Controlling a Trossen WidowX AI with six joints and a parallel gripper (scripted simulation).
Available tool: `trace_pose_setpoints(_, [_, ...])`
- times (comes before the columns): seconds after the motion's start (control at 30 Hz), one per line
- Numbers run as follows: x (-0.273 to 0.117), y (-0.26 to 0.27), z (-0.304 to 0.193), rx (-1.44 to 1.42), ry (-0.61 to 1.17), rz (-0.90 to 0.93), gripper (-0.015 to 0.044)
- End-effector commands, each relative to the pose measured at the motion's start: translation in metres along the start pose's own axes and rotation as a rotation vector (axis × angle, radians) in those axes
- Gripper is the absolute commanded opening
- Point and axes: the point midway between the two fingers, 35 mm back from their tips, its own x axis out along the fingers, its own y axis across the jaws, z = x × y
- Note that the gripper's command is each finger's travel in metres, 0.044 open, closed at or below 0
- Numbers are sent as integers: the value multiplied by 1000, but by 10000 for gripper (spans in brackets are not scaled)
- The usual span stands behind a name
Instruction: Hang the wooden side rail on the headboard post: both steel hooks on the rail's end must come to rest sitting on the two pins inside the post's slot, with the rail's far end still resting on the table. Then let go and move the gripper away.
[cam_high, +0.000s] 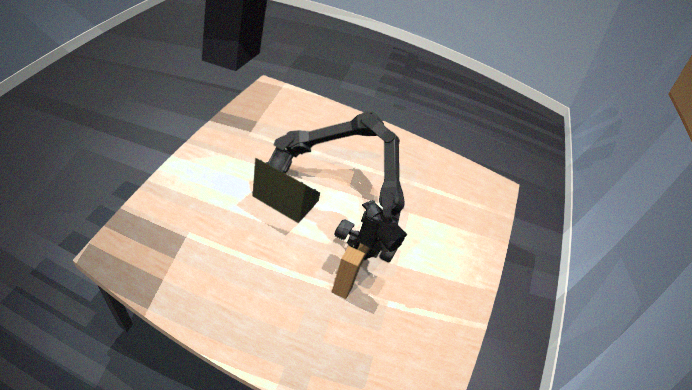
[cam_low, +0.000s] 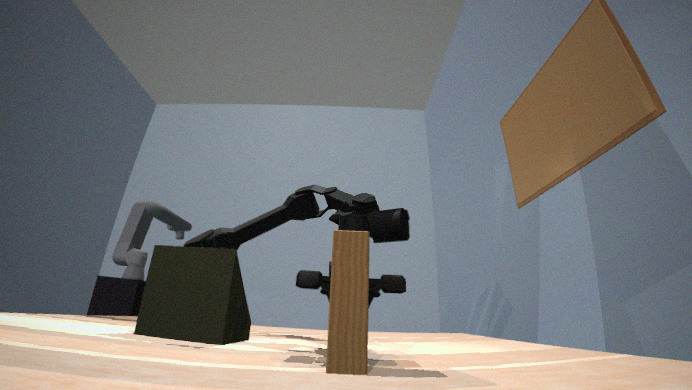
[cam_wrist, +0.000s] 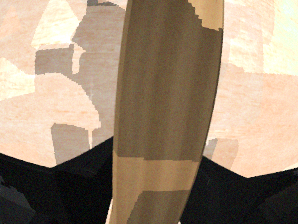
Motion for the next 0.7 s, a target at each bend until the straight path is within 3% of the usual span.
trace_pose_setpoints(0.0, [-5, -1, -5, 6, 6, -12, 0])
trace_pose_setpoints(0.67, [-2, -1, -5, 6, 6, -12, 0])
